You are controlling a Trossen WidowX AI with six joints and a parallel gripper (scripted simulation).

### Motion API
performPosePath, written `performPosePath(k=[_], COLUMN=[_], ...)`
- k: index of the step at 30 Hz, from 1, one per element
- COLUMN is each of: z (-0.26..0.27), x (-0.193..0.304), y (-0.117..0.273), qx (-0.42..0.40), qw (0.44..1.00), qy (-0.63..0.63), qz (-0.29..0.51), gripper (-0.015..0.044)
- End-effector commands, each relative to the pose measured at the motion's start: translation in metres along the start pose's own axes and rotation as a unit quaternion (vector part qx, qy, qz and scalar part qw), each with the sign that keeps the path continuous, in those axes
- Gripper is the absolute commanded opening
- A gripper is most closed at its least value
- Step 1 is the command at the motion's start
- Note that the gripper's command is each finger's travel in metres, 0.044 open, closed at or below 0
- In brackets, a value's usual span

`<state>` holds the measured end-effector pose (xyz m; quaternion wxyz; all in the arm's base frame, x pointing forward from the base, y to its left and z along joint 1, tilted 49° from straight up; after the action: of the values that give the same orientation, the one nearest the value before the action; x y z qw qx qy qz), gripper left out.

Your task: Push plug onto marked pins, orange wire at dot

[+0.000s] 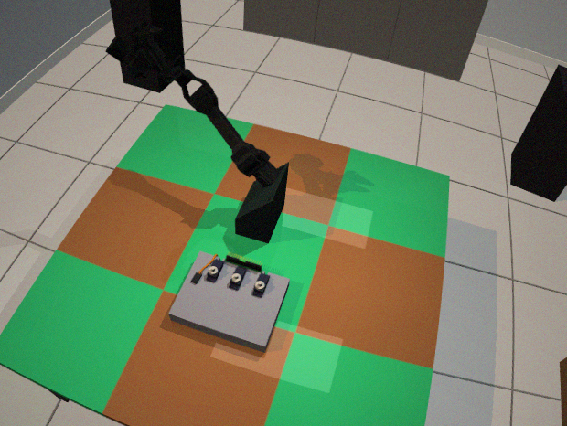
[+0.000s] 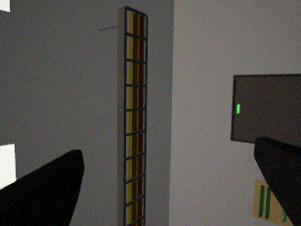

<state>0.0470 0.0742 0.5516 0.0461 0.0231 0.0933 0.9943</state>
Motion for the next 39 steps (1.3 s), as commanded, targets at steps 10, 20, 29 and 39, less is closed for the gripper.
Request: performPosePath(k=[10,20,29,39], z=[-0.006,-0.022,-0.043,-0.071], x=[-0.020,-0.057,-0.089,-0.121], y=[-0.008,-0.019,-0.024,-0.024], qx=[0.001,0.014,0.039,0.080], qw=[0.997,0.978,0.946,0.896], qy=[0.051,0.140,0.215,0.290], qz=[-0.054,-0.152,-0.238,-0.327], gripper=[0.0137,0.0115,0.0115,0.0115])
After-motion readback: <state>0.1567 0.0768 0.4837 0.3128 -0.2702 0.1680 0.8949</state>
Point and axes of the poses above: the point midway between the two fingers, 35 mm back from their tips, its own y axis back along the fingers, its own z axis across the jaws, x = y × z, the point moved 10 cm from there along y, back along the fingers, and after that the axes turned 9 degrees about -y, right-handed, at the moved point
